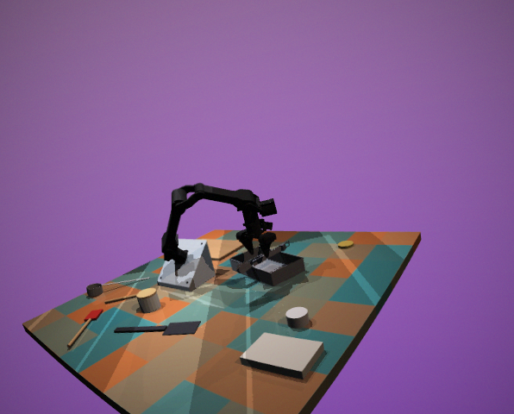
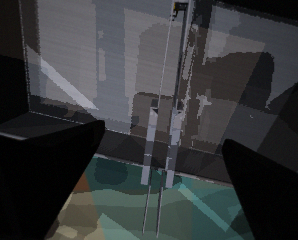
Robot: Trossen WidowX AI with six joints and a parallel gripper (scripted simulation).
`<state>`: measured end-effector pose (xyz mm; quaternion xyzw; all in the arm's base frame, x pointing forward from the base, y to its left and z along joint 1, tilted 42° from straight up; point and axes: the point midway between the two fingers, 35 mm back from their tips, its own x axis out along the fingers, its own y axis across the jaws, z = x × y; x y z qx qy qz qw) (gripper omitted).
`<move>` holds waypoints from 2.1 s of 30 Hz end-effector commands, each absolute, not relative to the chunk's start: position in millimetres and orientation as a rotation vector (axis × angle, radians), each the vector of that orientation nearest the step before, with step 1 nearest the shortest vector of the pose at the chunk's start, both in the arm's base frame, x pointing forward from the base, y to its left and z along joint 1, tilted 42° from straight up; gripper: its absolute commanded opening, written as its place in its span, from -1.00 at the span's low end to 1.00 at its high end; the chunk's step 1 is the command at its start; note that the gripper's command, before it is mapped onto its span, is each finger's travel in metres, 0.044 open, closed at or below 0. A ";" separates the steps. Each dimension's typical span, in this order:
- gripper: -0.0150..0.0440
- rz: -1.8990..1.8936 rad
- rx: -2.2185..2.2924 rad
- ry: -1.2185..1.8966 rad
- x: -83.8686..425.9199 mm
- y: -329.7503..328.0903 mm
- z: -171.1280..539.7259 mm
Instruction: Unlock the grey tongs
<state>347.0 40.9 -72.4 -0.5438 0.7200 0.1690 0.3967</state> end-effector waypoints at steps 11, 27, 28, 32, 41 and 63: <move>1.00 0.432 -1.389 1.837 341.3 22.8 -92.8; 1.00 0.430 -1.390 1.838 337.0 5.5 -111.2; 1.00 0.430 -1.390 1.838 336.8 4.9 -111.7; 1.00 0.430 -1.390 1.838 336.8 4.8 -111.9; 0.38 0.426 -1.381 1.829 340.0 7.2 -109.6; -0.72 0.426 -1.381 1.829 340.0 7.2 -109.6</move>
